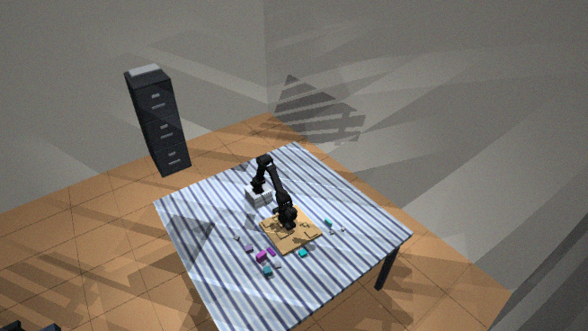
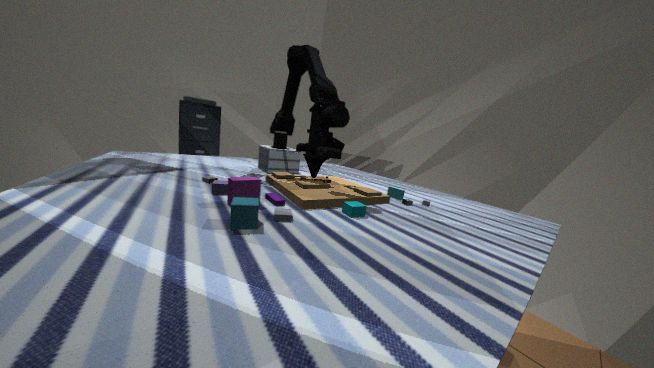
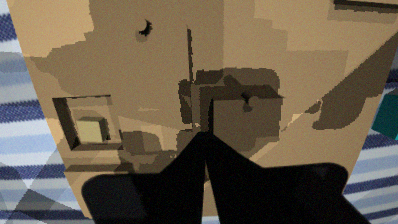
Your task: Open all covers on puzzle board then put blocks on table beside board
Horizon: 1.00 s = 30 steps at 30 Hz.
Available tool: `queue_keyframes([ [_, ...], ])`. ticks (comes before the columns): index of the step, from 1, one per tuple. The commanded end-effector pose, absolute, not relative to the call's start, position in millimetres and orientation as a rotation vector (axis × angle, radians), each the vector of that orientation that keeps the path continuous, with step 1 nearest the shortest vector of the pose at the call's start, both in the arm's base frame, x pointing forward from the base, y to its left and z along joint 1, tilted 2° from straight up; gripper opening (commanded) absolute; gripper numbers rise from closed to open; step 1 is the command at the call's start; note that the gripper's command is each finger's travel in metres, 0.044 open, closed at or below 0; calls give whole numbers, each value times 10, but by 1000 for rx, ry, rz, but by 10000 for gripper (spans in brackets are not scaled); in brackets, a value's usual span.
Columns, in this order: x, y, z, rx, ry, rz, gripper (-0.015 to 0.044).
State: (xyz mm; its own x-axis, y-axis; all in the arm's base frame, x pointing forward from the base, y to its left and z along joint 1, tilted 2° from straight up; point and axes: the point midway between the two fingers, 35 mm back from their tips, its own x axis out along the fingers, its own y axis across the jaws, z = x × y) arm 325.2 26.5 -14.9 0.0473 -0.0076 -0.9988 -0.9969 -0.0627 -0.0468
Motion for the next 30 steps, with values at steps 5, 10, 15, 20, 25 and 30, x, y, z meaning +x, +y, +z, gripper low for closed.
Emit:
queue_keyframes([
  [5,3251,255,-236,-1290,1151,1216,0],
  [10,3249,253,-286,-1290,1151,1216,0],
  [15,3236,248,-307,-1290,1151,1216,0],
  [20,3186,227,-313,-1290,1152,1216,0],
  [25,3124,204,-321,-1290,1152,1216,0],
  [30,3062,181,-330,-1290,1153,1217,0],
])
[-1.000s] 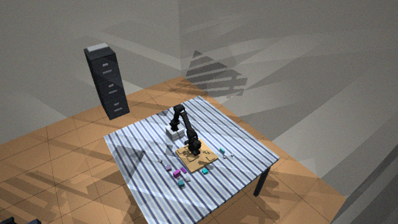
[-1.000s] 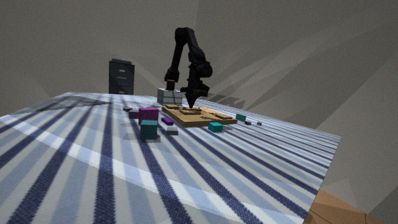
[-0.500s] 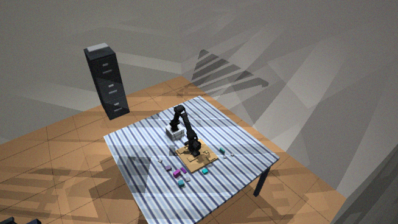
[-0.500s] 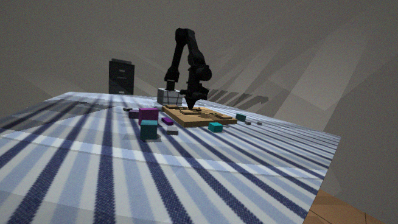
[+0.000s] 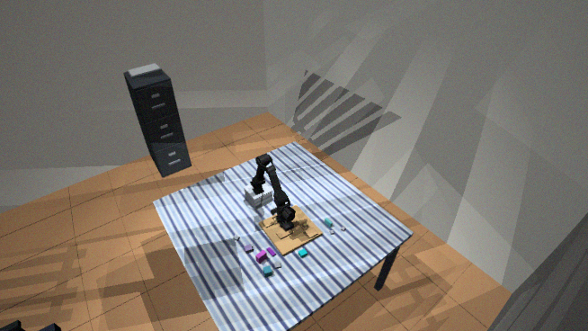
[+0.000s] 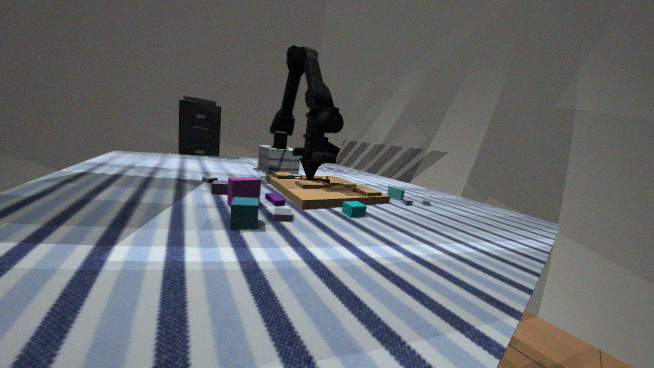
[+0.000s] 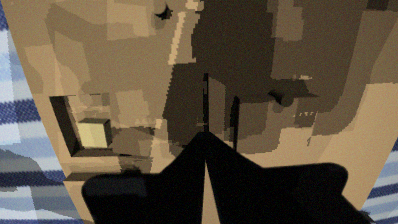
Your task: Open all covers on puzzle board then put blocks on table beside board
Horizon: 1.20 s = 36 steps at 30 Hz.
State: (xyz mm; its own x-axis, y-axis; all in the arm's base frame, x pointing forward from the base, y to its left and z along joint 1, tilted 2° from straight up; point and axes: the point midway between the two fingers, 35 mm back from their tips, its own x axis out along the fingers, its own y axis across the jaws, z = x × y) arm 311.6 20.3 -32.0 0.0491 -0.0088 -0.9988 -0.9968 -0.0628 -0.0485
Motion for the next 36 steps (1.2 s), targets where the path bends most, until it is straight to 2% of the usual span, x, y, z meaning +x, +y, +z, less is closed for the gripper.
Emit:
queue_keyframes([
  [1,3060,181,-330,-1290,1153,1217,0],
  [36,2673,180,-353,-1289,1155,1219,0],
])
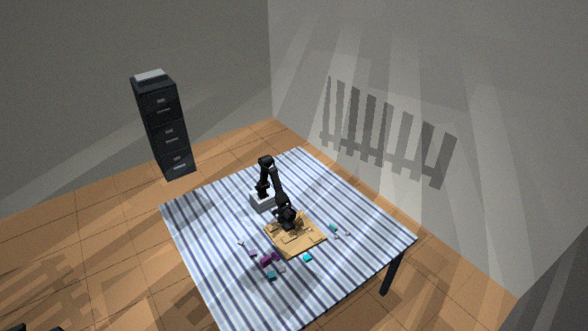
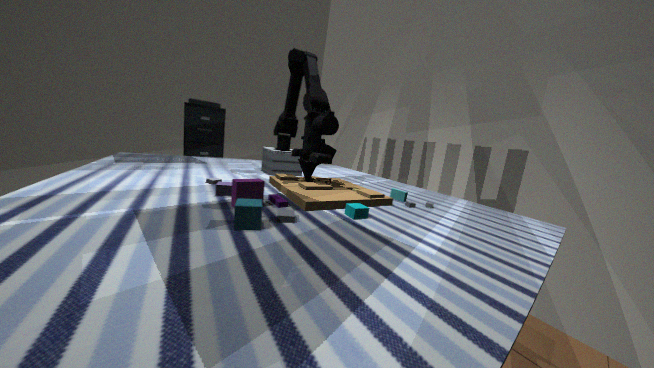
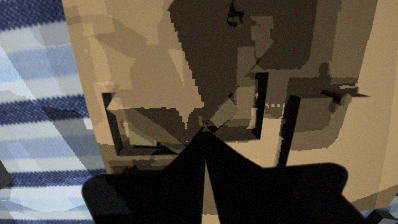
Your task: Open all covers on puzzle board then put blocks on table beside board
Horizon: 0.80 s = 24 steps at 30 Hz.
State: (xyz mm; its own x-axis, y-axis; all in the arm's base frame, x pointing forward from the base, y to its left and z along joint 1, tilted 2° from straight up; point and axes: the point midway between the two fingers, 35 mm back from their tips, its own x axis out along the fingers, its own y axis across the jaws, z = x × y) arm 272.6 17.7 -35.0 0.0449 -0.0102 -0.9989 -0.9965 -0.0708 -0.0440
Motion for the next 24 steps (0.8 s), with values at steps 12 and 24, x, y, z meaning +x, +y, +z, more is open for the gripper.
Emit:
queue_keyframes([
  [12,2557,219,-360,-1288,1155,1220,0],
  [24,2429,274,-368,-1287,1155,1220,0],
])
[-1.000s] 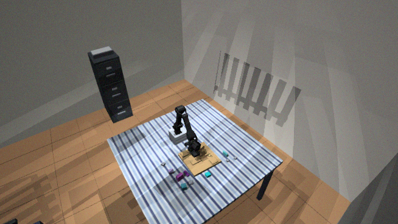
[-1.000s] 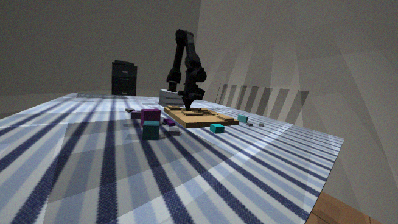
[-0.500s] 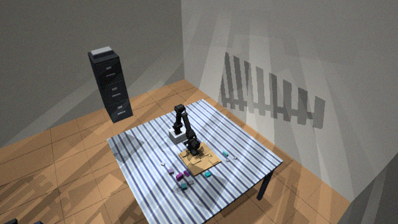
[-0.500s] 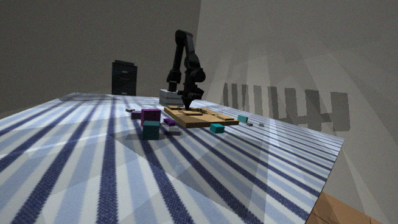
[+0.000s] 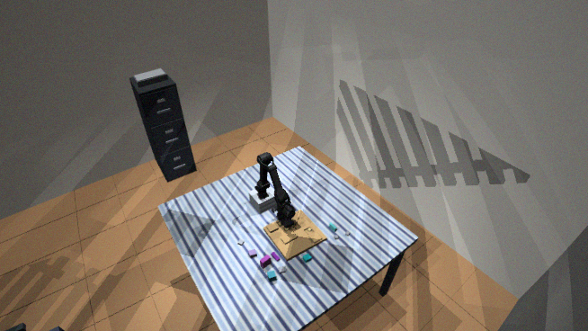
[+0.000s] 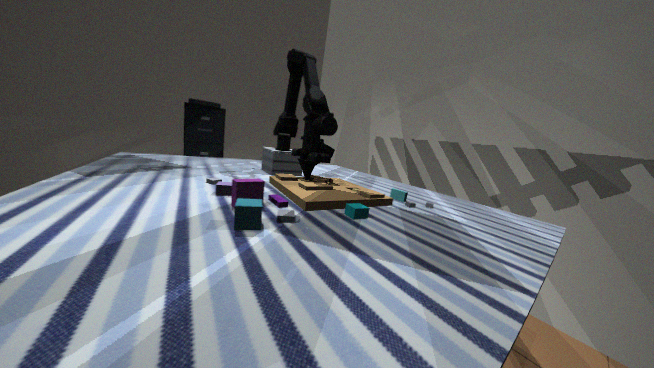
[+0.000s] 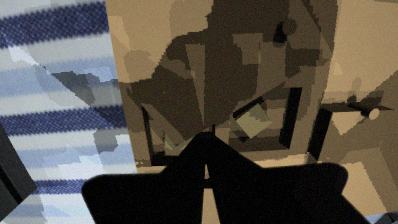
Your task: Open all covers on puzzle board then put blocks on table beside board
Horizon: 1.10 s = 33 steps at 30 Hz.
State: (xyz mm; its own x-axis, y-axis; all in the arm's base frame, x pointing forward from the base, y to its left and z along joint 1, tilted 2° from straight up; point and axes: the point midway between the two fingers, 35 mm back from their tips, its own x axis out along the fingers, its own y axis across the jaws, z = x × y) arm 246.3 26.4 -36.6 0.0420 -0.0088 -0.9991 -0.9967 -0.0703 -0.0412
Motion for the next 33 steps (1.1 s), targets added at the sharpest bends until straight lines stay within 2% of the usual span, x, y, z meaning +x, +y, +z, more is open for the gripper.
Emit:
queue_keyframes([
  [1,2424,278,-369,-1287,1155,1220,0],
  [33,2157,547,-385,-1285,1155,1223,0],
])
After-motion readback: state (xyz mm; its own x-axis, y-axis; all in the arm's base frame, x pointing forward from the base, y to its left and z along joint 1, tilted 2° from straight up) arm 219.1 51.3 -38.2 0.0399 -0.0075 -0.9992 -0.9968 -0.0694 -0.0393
